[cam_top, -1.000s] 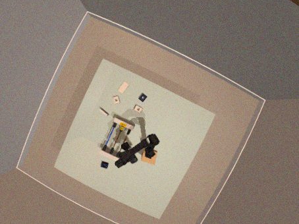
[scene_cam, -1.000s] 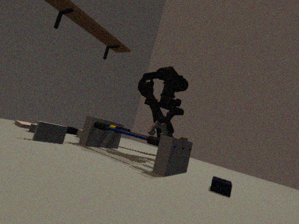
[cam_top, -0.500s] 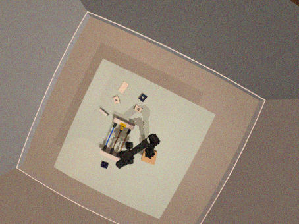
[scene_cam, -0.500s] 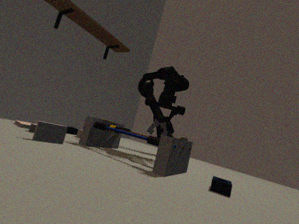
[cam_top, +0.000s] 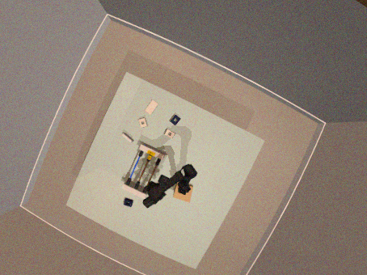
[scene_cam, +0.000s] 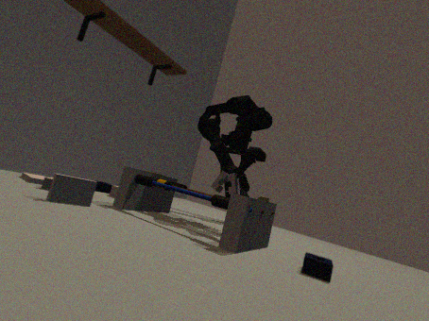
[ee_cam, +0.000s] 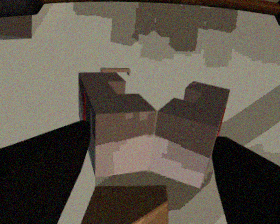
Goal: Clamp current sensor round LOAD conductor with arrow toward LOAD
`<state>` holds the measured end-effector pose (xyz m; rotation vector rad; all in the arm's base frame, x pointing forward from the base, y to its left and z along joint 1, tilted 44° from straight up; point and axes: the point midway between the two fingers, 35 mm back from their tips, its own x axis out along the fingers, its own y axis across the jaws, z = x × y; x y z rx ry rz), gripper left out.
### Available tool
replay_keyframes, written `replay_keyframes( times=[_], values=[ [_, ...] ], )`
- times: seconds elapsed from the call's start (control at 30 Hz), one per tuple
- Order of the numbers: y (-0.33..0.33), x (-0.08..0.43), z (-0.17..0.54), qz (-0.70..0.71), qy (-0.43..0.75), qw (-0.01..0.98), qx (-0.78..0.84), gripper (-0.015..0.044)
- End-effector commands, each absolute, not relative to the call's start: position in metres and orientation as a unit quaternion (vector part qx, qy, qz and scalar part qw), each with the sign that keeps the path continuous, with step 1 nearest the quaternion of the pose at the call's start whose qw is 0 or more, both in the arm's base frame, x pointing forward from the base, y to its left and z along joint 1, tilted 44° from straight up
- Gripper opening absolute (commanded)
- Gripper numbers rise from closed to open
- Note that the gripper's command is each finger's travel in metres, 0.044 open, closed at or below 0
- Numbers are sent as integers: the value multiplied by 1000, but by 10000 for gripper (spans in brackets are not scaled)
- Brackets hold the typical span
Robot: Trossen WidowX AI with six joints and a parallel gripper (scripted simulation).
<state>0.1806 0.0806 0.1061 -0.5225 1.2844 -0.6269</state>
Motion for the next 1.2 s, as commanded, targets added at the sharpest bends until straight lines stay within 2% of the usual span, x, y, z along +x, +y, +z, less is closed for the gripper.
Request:
replay_keyframes(
  times=[0.0, 0.33, 0.67, 0.97, 1.17],
  values=[
    [82, 181, 107, -317, 558, 743, -193, 0],
    [84, 190, 108, -386, 500, 771, -84, 0],
    [88, 245, 110, -484, 376, 780, 124, 0],
    [80, 299, 116, -548, 234, 741, 310, 0],
    [78, 308, 117, -555, 208, 730, 340, 0]
  ],
)
